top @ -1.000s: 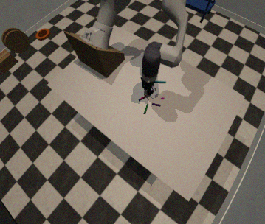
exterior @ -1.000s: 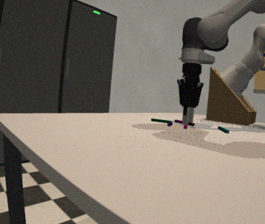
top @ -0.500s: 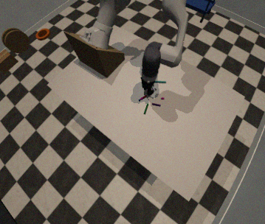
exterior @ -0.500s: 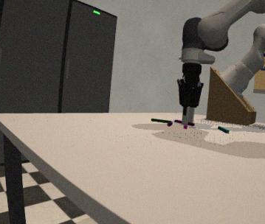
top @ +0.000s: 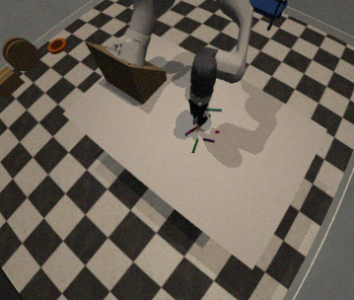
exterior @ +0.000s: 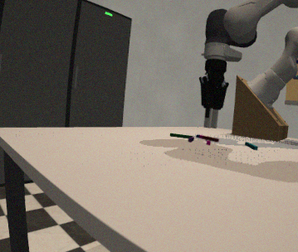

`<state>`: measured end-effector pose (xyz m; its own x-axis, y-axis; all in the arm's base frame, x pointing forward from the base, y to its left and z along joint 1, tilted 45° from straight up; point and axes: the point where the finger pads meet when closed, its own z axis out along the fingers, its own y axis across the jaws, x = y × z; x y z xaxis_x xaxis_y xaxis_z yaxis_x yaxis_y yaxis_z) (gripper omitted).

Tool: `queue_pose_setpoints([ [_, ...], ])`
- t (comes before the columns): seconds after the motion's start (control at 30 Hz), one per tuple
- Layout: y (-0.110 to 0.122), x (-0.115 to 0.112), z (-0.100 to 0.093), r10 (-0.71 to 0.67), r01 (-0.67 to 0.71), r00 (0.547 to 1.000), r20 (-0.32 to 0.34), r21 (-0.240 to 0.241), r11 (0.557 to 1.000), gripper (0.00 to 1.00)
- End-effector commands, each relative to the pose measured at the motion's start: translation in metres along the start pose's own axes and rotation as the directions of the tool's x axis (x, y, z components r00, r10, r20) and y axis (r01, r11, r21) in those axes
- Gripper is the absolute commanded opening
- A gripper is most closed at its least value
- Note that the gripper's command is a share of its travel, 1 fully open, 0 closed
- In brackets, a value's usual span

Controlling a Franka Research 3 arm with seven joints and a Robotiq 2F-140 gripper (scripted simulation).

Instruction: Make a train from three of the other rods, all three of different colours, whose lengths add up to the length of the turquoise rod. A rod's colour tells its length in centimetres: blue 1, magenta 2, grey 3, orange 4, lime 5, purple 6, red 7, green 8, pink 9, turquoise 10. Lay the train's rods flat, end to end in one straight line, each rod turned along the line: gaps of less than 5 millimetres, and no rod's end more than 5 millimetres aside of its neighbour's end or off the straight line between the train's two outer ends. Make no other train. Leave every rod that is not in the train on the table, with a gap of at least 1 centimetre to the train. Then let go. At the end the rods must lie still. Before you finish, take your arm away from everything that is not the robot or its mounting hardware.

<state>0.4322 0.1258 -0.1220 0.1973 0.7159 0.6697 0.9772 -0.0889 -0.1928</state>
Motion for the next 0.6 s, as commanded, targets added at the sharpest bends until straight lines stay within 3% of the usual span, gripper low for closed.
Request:
queue_pose_setpoints([
  [0.0, -0.005, 0.002, -0.013, 0.014, -0.014, 1.000, -0.007, 0.013, 1.000, 0.15],
  [0.23, -0.004, 0.002, -0.043, 0.014, -0.014, 1.000, -0.007, 0.013, 1.000, 0.15],
  [0.5, -0.004, 0.002, -0.049, 0.014, -0.014, 1.000, -0.007, 0.013, 1.000, 0.15],
  [0.53, -0.004, 0.002, -0.049, 0.014, -0.014, 1.000, -0.007, 0.013, 1.000, 1.00],
  [0.57, -0.004, 0.002, -0.049, 0.014, -0.014, 1.000, -0.007, 0.013, 1.000, 1.00],
])
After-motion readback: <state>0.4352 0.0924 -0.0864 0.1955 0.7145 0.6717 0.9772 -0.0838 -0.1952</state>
